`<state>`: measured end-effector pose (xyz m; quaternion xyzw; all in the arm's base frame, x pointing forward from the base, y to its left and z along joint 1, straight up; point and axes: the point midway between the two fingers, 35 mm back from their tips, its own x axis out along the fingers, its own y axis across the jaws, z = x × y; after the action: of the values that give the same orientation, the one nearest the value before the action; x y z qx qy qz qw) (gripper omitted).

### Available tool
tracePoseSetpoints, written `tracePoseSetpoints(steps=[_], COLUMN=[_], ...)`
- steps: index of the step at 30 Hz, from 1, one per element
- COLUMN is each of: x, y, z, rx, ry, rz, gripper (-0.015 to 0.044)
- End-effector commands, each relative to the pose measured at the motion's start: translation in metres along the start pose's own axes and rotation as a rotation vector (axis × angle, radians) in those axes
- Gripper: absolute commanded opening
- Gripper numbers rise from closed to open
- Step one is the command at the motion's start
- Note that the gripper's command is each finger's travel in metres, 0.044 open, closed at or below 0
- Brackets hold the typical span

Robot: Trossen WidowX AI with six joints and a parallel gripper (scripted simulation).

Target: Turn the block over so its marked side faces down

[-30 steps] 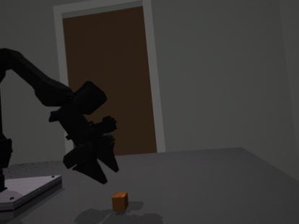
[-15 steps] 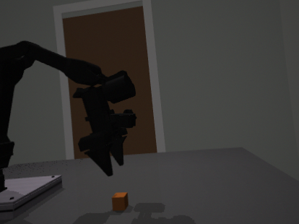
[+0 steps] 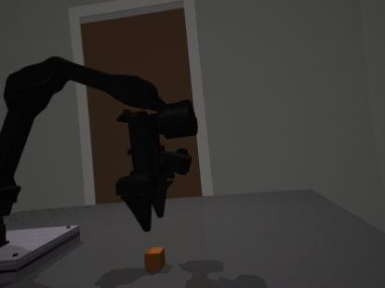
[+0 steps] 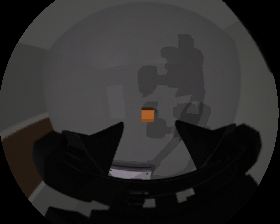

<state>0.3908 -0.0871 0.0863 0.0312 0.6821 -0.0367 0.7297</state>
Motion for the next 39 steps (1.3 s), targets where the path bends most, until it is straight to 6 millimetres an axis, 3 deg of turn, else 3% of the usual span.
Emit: tracePoseSetpoints(steps=[1,33,39], x=[0.017,0.065,0.065], y=[0.000,0.001,0.001], z=[-0.004,-0.005,-0.005], rx=[0.004,0.004,0.004], ry=[0.025,0.026,0.026], rz=[-0.002,-0.002,-0.002], gripper=[0.0440,0.0440,0.0283])
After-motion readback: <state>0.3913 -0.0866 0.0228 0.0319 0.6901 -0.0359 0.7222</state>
